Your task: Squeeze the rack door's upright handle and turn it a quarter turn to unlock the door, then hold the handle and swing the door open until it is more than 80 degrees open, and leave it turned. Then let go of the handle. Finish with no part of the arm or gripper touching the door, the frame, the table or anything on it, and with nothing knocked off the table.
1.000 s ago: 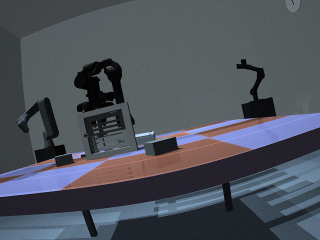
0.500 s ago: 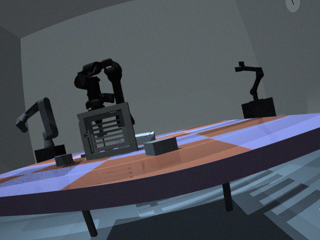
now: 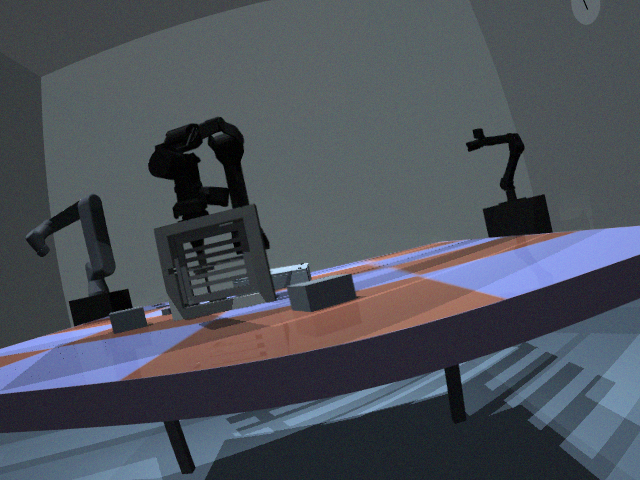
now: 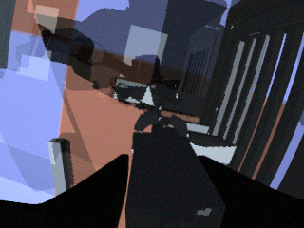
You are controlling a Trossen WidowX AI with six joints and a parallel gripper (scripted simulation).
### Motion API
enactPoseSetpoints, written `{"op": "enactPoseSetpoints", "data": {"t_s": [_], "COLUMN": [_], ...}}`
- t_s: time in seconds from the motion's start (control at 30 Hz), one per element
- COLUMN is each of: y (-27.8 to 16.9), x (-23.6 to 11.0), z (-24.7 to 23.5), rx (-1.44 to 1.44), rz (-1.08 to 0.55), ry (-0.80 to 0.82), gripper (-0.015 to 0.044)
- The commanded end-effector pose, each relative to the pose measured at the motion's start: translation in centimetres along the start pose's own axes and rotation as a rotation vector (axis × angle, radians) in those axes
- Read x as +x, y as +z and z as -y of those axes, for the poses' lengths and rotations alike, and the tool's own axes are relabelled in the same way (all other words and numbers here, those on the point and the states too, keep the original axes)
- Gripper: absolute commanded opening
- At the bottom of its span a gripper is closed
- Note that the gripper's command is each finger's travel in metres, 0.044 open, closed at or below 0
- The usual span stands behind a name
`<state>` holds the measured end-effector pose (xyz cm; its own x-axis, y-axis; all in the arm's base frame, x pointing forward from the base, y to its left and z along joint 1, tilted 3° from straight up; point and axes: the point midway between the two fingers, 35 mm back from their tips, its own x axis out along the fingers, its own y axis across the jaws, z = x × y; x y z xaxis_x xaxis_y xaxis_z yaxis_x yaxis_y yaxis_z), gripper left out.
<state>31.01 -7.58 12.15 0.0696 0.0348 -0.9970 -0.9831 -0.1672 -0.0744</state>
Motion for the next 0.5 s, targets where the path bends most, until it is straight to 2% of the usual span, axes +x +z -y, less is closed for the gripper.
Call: {"op": "enactPoseSetpoints", "data": {"t_s": [0.0, 0.47], "y": [0.06, 0.06], "x": [0.04, 0.04], "z": [0.02, 0.02], "rx": [-0.005, -0.005], "rz": [0.004, 0.004], "ry": [0.000, 0.000], "gripper": [0.0173, 0.0080]}}
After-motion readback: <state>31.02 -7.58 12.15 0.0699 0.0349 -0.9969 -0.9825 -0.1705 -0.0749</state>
